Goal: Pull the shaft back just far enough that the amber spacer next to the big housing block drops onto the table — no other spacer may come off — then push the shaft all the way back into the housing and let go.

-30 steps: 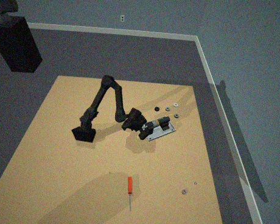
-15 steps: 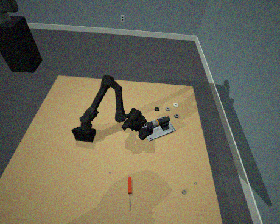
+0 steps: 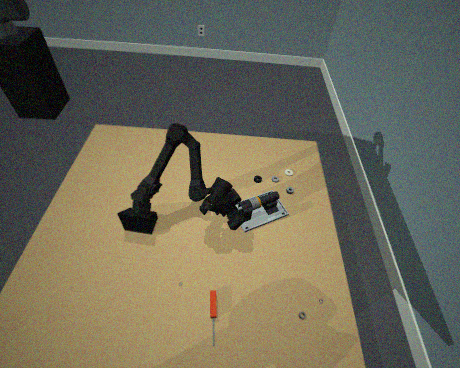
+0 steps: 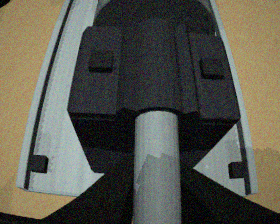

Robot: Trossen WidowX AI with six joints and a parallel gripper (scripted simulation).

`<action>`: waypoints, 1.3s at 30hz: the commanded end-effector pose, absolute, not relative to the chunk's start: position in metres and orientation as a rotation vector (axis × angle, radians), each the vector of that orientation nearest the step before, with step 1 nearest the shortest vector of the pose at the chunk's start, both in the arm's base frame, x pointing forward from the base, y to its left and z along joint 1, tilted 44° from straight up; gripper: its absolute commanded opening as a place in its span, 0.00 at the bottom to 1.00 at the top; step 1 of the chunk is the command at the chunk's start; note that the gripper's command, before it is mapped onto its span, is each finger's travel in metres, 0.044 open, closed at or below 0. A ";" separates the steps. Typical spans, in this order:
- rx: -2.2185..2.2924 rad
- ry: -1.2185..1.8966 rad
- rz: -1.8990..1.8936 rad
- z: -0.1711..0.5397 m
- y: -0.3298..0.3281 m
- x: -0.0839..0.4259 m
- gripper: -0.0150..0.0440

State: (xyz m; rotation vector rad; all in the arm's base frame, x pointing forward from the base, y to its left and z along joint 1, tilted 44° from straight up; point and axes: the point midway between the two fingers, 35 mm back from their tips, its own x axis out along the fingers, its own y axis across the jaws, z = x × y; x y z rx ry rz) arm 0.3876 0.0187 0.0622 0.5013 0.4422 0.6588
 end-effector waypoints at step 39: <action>0.505 0.444 0.659 0.056 0.015 0.374 0.25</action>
